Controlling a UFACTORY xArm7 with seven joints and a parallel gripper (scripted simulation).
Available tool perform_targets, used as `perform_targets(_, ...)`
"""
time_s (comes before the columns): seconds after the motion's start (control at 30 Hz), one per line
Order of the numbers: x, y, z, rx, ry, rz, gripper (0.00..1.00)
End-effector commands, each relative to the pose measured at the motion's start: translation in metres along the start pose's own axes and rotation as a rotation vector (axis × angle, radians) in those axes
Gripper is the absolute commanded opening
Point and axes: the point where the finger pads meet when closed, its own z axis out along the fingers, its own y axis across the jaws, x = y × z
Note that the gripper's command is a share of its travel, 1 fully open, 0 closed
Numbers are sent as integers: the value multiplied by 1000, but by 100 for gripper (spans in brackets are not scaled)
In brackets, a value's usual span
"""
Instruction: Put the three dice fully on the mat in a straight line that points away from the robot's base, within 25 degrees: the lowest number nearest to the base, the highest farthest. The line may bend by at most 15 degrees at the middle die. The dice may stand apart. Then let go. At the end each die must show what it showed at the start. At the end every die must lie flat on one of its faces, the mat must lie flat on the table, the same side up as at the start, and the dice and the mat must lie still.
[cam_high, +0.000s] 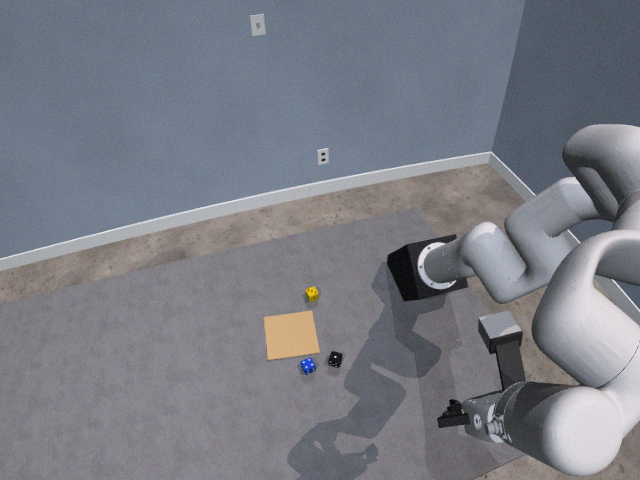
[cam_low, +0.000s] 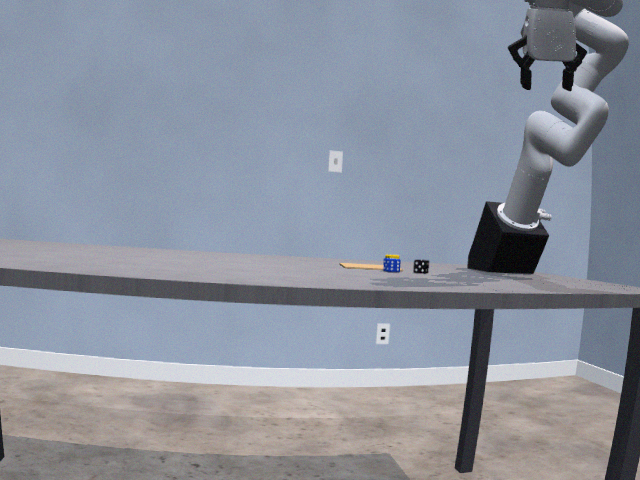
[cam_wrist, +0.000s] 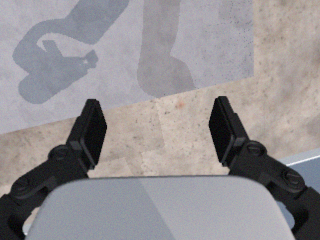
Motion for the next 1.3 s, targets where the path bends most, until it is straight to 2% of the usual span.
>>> perform_targets(0.0, 0, 0, -1, 2, -3, 1, 100)
perform_targets(0.6, 0, -4, 0, -2, -7, 9, 100)
perform_targets(0.67, -1, -23, 9, -31, -32, 61, 100)
perform_targets(0.73, 0, -56, 26, -79, -77, 156, 100)
perform_targets(0.8, 1, -65, 31, -91, -89, 182, 100)
perform_targets(1.0, 15, -125, 67, -172, -173, 381, 100)
perform_targets(1.1, 16, -127, 68, -174, -176, 388, 100)
perform_targets(1.13, 28, -156, 88, -211, -217, 497, 100)
perform_targets(1.23, 31, -162, 93, -219, -226, 523, 100)
perform_targets(1.27, 40, -178, 106, -239, -249, 590, 100)
